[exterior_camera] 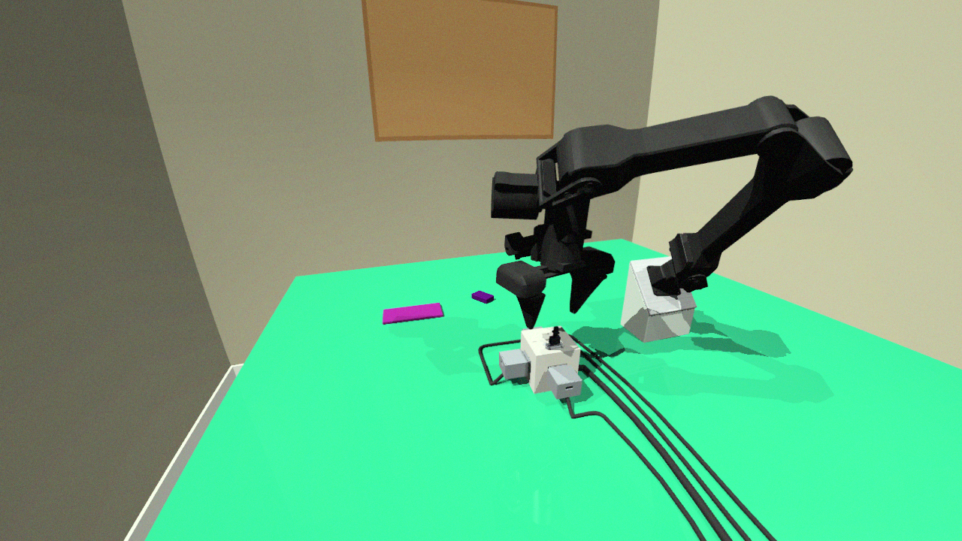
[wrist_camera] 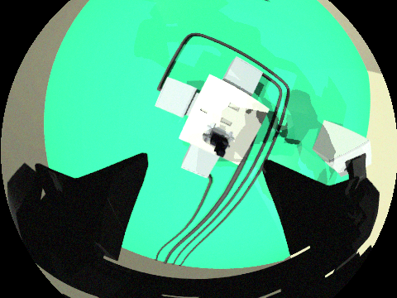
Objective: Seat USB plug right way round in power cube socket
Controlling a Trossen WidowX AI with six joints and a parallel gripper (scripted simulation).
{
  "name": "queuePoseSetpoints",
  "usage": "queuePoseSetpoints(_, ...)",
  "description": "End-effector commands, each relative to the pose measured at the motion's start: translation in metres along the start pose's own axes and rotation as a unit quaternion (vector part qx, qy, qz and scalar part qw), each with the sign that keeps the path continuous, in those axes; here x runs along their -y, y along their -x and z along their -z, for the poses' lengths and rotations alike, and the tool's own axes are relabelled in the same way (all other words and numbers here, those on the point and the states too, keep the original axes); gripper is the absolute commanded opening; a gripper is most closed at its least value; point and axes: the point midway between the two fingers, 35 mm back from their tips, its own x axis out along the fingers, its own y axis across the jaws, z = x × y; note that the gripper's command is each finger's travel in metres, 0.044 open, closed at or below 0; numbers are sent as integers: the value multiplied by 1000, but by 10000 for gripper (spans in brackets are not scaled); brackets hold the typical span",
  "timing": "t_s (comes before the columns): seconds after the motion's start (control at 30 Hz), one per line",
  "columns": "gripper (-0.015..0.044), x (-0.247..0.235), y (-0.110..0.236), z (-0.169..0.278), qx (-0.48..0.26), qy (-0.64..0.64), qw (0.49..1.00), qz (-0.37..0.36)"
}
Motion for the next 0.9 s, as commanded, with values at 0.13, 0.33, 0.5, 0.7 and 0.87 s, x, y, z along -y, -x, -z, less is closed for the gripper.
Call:
queuePoseSetpoints(0.13,440,10,6,-3,-23,-160,987,19)
queuePoseSetpoints(0.33,440,10,7,-3,-23,-160,987,19)
queuePoseSetpoints(0.5,440,10,5,-3,-23,-160,987,19)
queuePoseSetpoints(0.7,440,10,-1,-3,-23,-160,987,19)
queuePoseSetpoints(0.87,440,10,-6,-2,-23,-160,987,19)
